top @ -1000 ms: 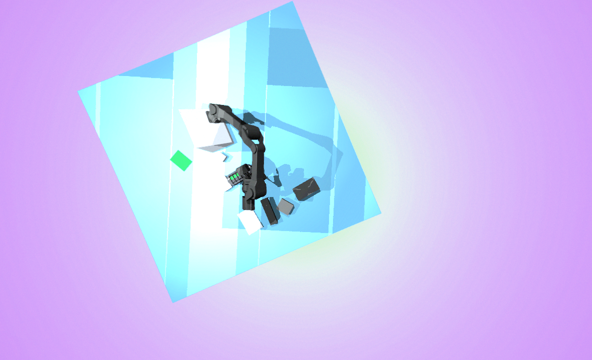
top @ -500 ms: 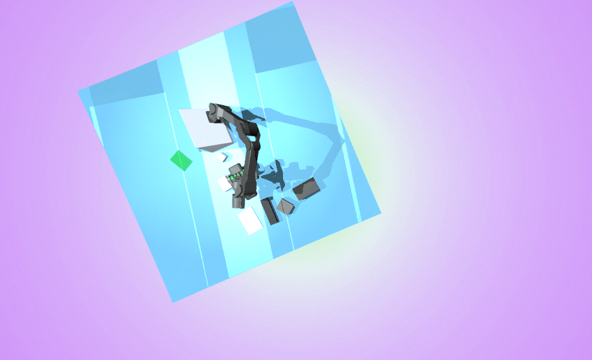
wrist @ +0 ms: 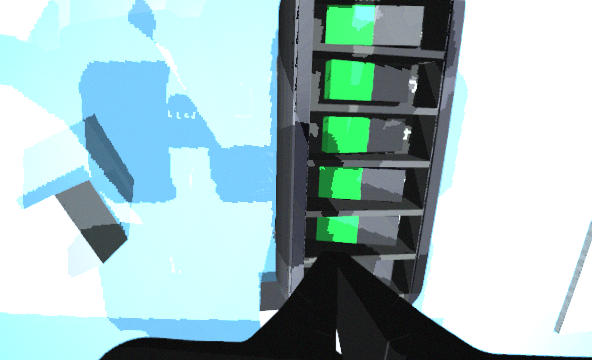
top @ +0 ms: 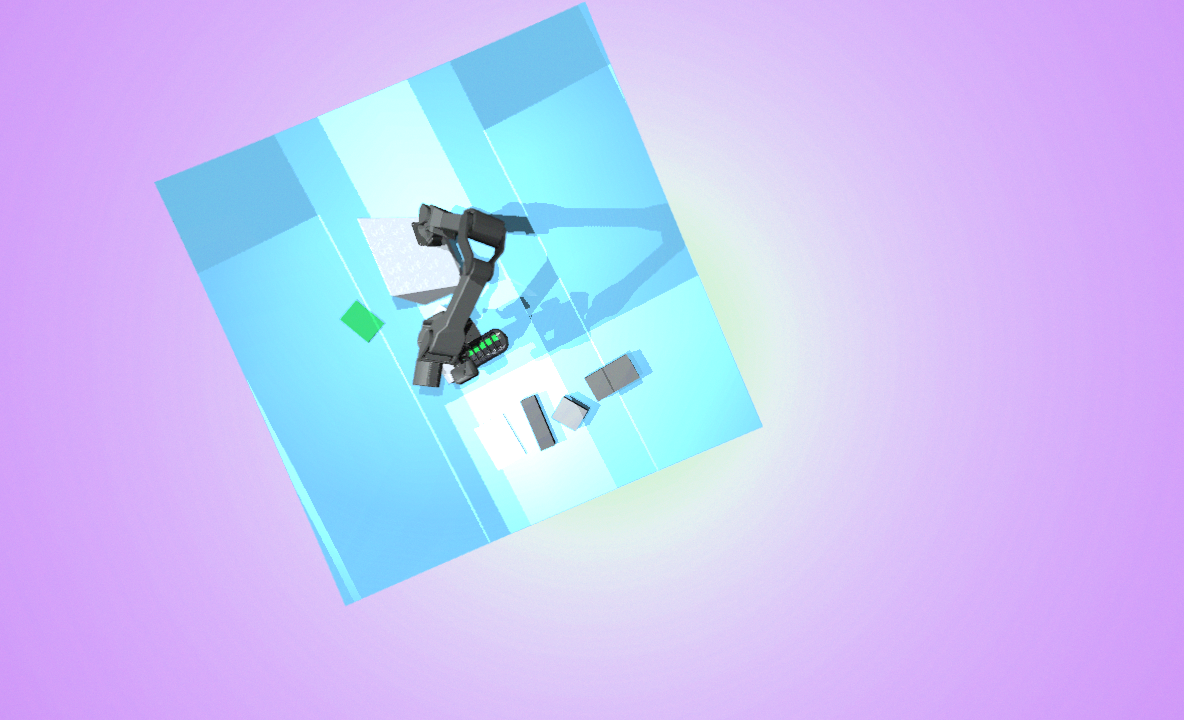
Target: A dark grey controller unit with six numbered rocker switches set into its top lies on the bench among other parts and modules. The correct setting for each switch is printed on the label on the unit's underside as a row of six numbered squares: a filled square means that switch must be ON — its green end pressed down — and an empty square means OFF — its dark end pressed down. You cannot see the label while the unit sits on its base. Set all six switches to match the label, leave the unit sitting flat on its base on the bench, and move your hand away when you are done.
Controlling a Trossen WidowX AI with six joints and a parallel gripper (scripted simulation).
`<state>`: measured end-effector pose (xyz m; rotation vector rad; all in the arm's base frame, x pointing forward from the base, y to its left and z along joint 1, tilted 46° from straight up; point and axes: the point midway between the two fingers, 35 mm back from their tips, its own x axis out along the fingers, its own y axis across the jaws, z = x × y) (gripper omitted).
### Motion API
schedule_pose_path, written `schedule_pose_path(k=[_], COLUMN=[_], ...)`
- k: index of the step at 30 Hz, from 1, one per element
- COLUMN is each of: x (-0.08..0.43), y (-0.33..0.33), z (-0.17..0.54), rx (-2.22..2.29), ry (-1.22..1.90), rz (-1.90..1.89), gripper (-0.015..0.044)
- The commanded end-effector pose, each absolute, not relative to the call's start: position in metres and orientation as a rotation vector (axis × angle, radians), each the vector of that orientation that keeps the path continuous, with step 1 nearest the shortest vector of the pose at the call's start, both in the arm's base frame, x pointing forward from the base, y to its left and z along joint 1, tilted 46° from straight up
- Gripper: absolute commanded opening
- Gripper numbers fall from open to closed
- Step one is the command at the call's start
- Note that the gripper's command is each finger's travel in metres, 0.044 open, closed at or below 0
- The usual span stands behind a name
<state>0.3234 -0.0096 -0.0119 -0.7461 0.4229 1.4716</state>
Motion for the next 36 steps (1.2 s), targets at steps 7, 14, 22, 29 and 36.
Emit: schedule_pose_path(k=[7,14,22,29,36], x=[0.286,0.286,0.296,0.321,0.341], y=[-0.026,-0.027,-0.031,-0.040,-0.045], z=[-0.027,-0.028,-0.026,-0.018,-0.007], rx=[-0.790,-0.790,-0.769,-0.710,-0.642], ry=[0.349,0.349,0.361,0.362,0.353], rz=[1.320,1.320,1.365,1.485,1.604], gripper=[0.0000,0.0000,0.0105,0.0289,0.0440])
